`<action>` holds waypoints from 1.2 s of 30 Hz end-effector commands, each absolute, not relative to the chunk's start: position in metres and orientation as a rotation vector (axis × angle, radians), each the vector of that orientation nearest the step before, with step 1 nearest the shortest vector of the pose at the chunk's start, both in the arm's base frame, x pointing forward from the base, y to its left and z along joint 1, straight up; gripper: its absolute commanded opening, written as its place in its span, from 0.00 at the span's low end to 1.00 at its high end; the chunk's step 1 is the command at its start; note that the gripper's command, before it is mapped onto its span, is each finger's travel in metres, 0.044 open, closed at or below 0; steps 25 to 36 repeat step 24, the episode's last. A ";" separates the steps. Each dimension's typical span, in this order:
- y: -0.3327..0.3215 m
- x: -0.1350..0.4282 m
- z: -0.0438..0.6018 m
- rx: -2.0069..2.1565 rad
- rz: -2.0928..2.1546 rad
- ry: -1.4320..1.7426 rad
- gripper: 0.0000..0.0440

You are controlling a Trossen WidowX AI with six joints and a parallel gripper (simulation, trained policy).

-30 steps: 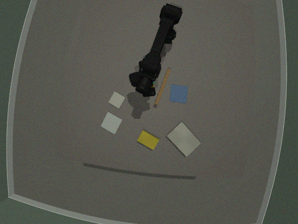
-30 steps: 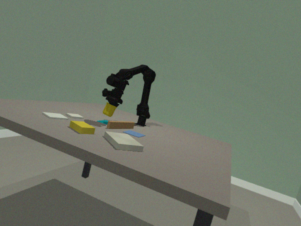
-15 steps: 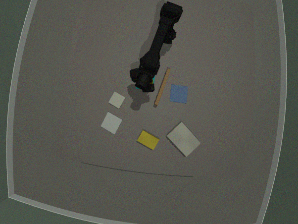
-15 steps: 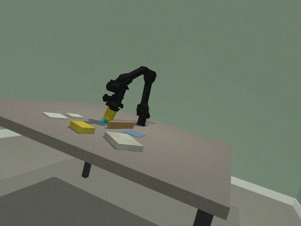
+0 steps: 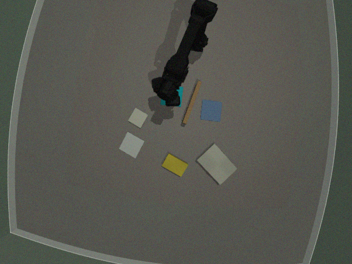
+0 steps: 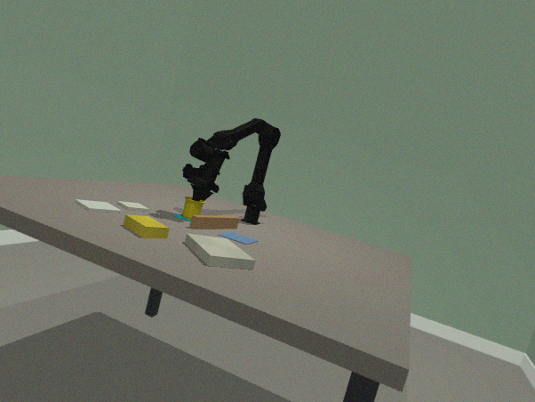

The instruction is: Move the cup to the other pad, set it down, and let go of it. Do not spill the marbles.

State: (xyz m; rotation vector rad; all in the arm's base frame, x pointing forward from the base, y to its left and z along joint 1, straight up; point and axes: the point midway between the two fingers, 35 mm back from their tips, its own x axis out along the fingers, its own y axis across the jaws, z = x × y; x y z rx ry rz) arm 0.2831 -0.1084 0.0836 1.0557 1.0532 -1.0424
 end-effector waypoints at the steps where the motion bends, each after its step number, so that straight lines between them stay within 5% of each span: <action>1: -0.107 0.279 0.086 1.065 -1.030 1.050 0.38; 18: -0.109 0.265 0.121 1.132 -0.989 0.959 0.55; 24: -0.113 0.263 0.140 1.150 -0.977 0.908 0.75; 36: -0.113 0.263 0.140 1.150 -0.977 0.908 0.75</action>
